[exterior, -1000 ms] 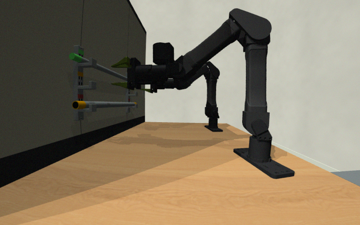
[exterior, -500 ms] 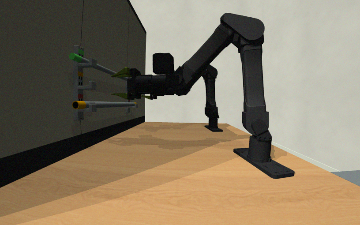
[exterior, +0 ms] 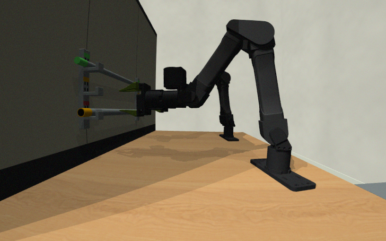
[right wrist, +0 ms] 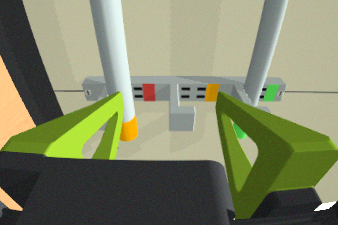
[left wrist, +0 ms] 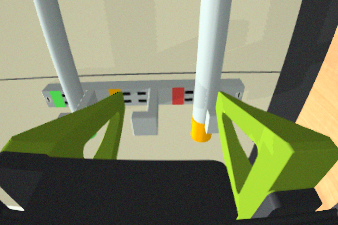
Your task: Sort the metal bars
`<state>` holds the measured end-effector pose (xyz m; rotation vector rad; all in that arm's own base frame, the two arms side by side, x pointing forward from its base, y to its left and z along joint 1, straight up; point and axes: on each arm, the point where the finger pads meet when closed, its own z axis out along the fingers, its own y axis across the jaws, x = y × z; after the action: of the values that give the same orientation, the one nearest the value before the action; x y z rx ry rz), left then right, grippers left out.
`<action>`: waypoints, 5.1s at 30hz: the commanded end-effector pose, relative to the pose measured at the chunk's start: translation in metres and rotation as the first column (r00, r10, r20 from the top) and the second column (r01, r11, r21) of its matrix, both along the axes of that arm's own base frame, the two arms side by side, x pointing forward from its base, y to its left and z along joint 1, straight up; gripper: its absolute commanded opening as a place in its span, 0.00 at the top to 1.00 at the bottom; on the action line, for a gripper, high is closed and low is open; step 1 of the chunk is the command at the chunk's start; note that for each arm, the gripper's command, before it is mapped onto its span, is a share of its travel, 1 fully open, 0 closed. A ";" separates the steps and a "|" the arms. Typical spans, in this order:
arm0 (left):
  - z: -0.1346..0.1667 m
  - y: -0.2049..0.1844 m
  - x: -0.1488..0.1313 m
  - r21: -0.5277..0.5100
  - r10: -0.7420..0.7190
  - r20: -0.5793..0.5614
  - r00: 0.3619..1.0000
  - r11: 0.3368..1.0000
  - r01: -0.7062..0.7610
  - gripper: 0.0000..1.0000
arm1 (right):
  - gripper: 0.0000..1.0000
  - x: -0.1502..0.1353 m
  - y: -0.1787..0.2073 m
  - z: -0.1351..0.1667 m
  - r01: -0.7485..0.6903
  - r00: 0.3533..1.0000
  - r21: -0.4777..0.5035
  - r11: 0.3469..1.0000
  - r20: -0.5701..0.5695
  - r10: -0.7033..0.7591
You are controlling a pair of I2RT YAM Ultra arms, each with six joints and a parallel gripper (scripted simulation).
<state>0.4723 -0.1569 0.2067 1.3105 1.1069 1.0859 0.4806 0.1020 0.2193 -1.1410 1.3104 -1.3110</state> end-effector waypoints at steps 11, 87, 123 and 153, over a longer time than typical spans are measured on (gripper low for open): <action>-0.023 0.001 -0.002 -0.015 -0.001 0.029 1.000 1.000 0.002 0.32 | 0.31 -0.003 0.003 -0.035 -0.003 1.000 0.001 1.000 0.000 0.003; -0.040 -0.010 0.071 -0.015 -0.001 0.029 1.000 1.000 0.002 0.31 | 0.30 0.070 -0.006 -0.053 -0.003 1.000 0.001 1.000 0.000 0.003; -0.040 -0.010 0.071 -0.015 -0.001 0.028 1.000 1.000 0.002 0.79 | 0.78 0.070 -0.006 -0.053 -0.003 1.000 0.001 1.000 -0.001 0.003; -0.040 -0.010 0.071 -0.015 -0.001 0.028 1.000 1.000 0.002 1.00 | 1.00 0.070 -0.006 -0.053 -0.003 1.000 0.001 1.000 -0.001 0.003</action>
<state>0.5382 -0.1692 0.1663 1.2723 1.0808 1.0937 0.5428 0.0969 0.1663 -1.1393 1.3020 -1.3091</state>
